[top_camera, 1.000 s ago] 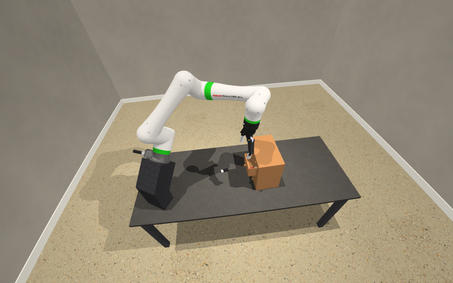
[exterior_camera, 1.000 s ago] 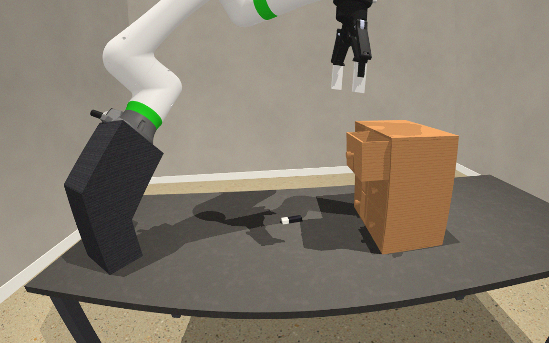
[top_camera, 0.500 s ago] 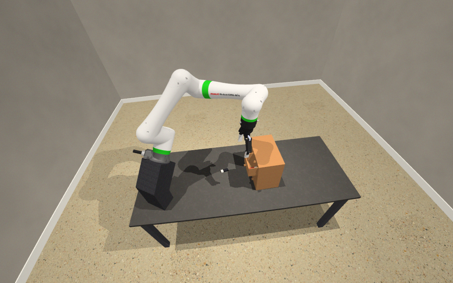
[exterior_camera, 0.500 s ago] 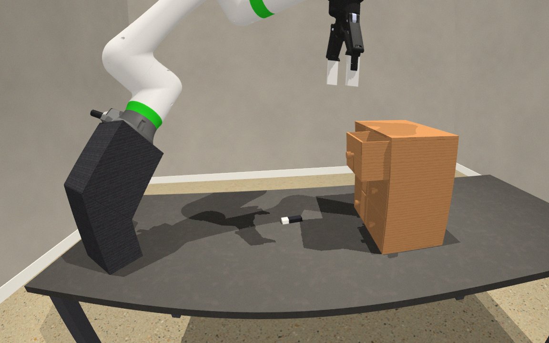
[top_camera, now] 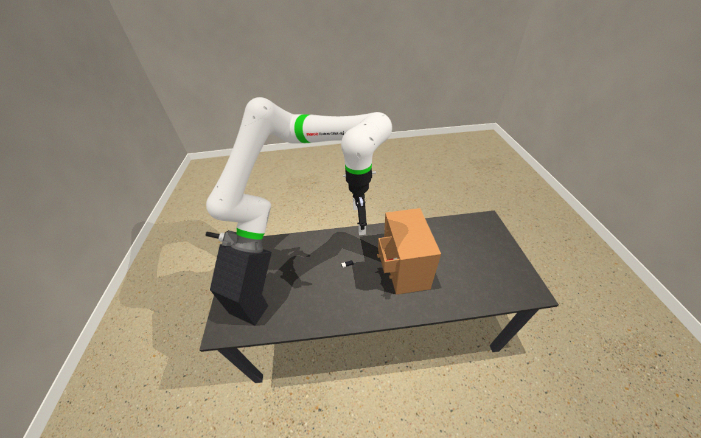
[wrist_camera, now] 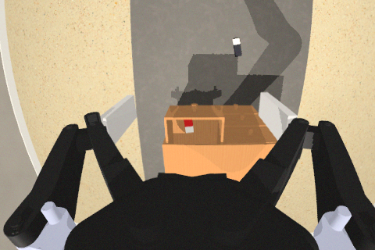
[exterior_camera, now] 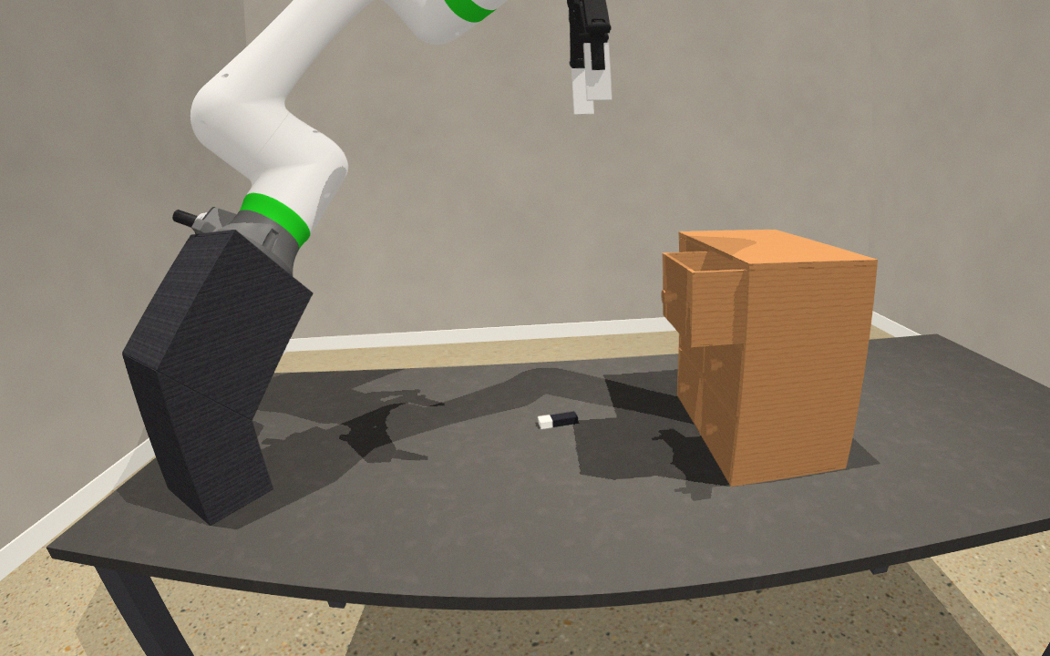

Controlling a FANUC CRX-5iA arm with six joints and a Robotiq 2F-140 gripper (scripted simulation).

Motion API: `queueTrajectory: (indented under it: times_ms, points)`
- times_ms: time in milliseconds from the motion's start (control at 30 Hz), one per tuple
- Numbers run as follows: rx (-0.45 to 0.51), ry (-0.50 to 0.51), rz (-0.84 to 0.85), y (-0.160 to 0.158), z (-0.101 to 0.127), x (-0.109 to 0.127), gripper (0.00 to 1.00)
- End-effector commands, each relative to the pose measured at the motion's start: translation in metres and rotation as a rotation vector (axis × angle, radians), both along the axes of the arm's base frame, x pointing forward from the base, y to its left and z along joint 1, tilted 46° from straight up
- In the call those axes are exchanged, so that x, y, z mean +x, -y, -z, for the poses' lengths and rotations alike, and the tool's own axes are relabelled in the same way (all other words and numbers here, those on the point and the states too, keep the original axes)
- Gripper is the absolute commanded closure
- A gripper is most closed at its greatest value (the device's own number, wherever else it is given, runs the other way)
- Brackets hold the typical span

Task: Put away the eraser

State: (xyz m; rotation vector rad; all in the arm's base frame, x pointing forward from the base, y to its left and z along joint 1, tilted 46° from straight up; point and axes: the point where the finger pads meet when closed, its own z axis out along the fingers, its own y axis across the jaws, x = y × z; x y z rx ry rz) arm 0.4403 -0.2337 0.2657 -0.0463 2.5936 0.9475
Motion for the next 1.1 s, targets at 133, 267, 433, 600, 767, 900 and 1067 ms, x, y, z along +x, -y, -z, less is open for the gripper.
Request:
queueTrajectory:
  times_ms: [133, 267, 433, 600, 767, 900, 1067]
  points:
    - [0.003, 0.005, 0.026, 0.007, -0.005, -0.017, 0.00]
    - [0.003, 0.005, 0.026, 0.007, -0.005, -0.017, 0.00]
    - [0.003, 0.005, 0.026, 0.007, -0.005, -0.017, 0.00]
    - [0.001, 0.008, 0.022, -0.005, 0.002, -0.015, 0.00]
    - [-0.007, 0.023, 0.006, -0.050, 0.028, -0.005, 0.00]
    - [-0.014, 0.036, -0.009, -0.090, 0.051, 0.004, 0.00]
    - [-0.023, 0.051, -0.026, -0.140, 0.079, 0.015, 0.00]
